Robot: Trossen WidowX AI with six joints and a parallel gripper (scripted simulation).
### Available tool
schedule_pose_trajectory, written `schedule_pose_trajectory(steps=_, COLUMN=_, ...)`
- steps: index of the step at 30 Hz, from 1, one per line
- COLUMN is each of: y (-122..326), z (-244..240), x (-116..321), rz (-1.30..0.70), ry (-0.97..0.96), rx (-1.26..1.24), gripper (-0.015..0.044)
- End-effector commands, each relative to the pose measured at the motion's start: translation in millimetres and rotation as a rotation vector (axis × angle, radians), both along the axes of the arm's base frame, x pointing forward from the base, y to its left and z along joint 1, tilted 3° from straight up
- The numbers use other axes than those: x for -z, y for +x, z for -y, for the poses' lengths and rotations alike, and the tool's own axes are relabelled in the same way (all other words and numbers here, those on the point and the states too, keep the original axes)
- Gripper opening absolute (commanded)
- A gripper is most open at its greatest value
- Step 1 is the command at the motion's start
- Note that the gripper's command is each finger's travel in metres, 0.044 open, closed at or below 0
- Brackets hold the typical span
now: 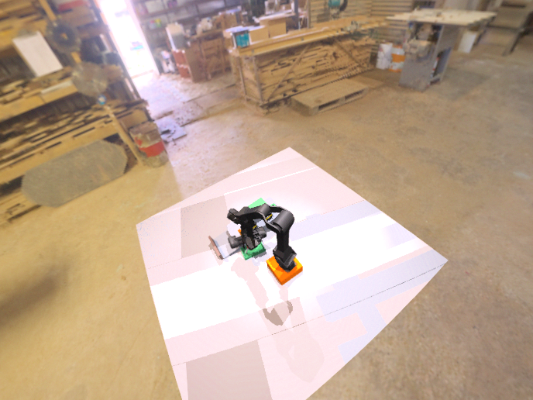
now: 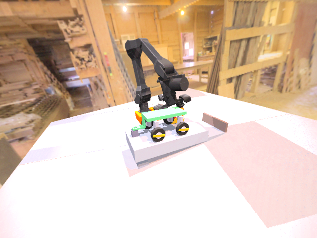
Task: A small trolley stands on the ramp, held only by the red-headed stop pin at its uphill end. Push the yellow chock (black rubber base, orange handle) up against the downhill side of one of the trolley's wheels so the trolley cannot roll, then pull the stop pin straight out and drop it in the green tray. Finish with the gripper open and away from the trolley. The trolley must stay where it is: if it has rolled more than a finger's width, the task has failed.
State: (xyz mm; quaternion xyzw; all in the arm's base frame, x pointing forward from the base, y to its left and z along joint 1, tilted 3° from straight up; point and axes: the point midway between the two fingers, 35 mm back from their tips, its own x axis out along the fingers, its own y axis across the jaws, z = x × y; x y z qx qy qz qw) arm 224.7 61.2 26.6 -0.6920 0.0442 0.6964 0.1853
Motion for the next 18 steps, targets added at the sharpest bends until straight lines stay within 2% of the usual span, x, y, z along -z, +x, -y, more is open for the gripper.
schedule_pose_trajectory(steps=1, y=-1.5, z=2.1, x=1.7, rz=0.0, ry=0.006, rx=-0.004, gripper=0.019)
schedule_pose_trajectory(steps=18, y=-4.2, z=12.5, x=7.8, rz=-0.001, ry=0.005, rx=-0.004, gripper=0.019)
